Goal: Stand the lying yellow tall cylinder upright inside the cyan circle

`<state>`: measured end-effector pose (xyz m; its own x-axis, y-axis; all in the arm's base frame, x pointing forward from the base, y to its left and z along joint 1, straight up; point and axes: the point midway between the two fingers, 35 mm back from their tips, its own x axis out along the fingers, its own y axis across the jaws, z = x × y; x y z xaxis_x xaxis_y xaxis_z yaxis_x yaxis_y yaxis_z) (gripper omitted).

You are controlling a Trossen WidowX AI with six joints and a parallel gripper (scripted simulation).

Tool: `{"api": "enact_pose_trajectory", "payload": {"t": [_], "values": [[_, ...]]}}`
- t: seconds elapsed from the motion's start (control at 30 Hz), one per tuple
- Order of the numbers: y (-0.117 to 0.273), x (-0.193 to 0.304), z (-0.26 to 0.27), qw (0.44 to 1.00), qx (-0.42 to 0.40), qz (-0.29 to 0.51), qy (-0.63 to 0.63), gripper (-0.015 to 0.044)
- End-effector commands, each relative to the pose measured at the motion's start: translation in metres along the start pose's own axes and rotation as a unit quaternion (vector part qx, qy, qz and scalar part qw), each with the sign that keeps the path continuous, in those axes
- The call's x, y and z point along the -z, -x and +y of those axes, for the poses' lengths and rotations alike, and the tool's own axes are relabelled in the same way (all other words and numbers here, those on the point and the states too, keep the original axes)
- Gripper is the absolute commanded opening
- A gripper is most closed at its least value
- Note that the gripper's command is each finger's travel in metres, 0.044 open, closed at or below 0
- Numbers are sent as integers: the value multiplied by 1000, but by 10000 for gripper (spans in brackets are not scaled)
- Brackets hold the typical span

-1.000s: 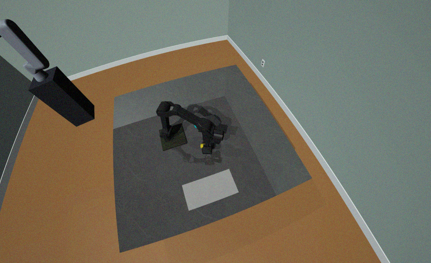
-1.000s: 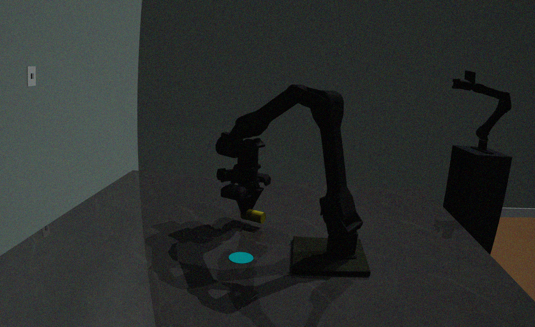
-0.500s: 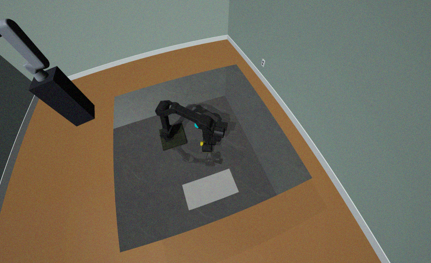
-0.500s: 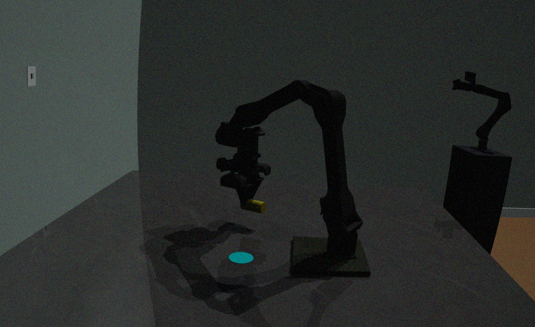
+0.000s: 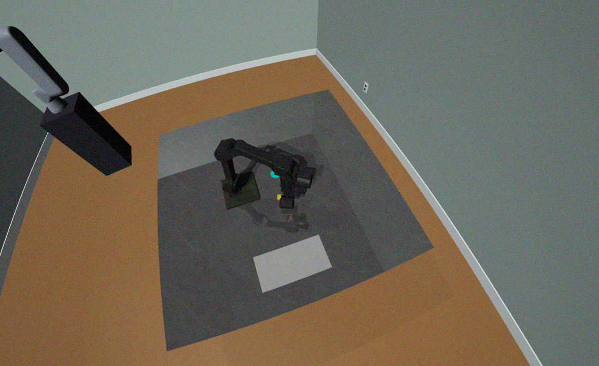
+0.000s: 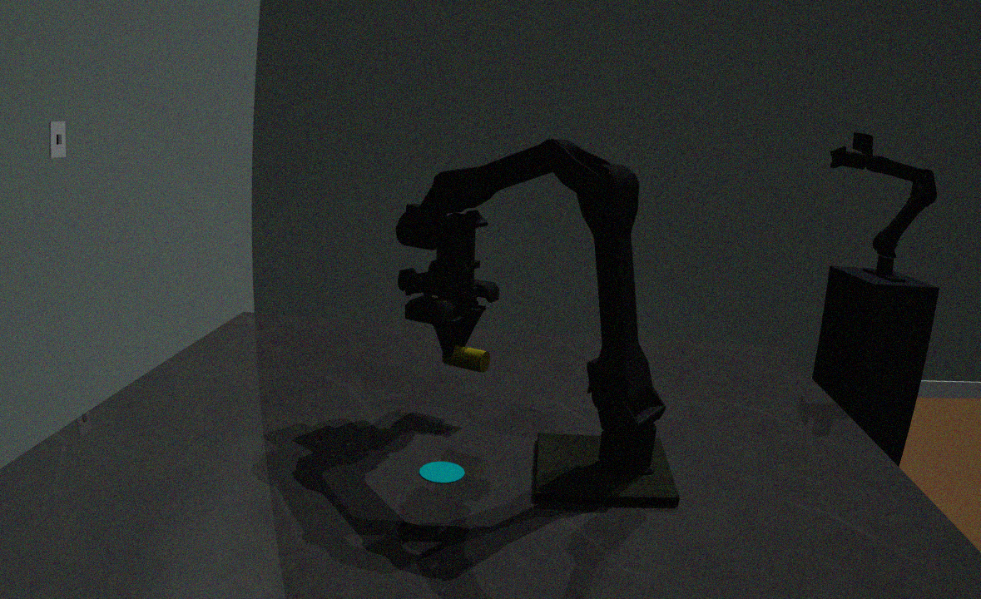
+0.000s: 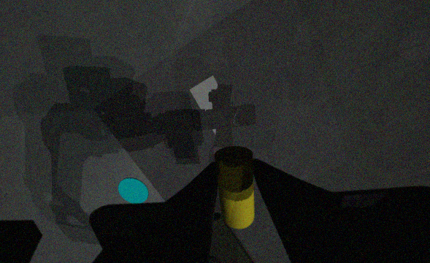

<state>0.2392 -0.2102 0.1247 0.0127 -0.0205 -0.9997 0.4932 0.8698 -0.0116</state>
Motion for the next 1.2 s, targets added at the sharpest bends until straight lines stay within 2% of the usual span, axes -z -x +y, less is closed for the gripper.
{"api": "enact_pose_trajectory", "payload": {"t": [0.0,0.43,1.17], "values": [[11,0,1,1000,-2,-3,-4,105],[31,4,4,1000,-3,-1,-3,105],[39,17,72,984,-6,-2,176,105]]}}
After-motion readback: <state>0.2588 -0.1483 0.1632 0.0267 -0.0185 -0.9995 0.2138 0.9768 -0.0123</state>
